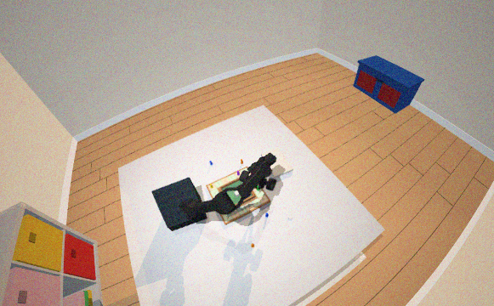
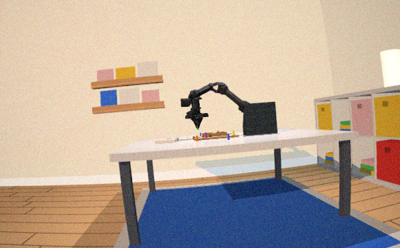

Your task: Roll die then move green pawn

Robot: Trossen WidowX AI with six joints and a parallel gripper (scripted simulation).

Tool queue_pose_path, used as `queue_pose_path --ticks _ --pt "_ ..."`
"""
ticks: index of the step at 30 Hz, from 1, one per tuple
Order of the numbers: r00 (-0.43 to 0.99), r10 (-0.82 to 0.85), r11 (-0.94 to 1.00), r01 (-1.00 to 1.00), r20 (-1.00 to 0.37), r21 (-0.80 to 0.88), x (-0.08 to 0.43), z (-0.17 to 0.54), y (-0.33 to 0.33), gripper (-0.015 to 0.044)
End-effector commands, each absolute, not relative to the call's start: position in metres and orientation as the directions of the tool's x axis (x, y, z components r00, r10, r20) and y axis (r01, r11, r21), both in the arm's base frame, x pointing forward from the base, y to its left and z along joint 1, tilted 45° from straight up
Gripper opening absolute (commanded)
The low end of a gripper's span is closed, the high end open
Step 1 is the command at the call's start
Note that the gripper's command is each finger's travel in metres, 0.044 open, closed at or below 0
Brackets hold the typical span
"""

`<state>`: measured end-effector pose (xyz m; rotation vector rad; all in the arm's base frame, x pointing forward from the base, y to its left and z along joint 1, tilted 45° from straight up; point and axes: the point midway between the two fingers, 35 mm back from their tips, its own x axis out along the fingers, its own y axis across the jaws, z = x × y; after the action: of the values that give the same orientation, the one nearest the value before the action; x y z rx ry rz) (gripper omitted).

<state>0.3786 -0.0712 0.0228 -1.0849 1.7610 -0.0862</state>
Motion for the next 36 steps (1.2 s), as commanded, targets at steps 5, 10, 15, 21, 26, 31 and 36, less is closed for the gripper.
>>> queue_pose_path --ticks 5,10,15,21,26,31,36 --pt "-0.065 -0.701 0.586 -0.621 -0.711 -0.521 0.383 0.007 -0.089 0.0000" --pt "-0.065 -0.701 0.585 -0.621 -0.710 -0.522 0.381 -0.002 -0.097 0.0000" --pt "-0.065 -0.701 0.585 -0.621 -0.710 -0.522 0.381 -0.002 -0.098 0.0000" --pt "-0.065 -0.701 0.585 -0.621 -0.710 -0.522 0.381 -0.007 -0.103 0.0000" --pt "-0.065 -0.702 0.585 -0.621 -0.709 -0.522 0.380 -0.013 -0.109 0.0000" --pt "-0.059 -0.697 0.589 -0.615 -0.715 -0.524 0.383 -0.010 -0.105 0.0079" --pt "-0.059 -0.697 0.589 -0.615 -0.715 -0.524 0.383 -0.010 -0.105 0.0210"
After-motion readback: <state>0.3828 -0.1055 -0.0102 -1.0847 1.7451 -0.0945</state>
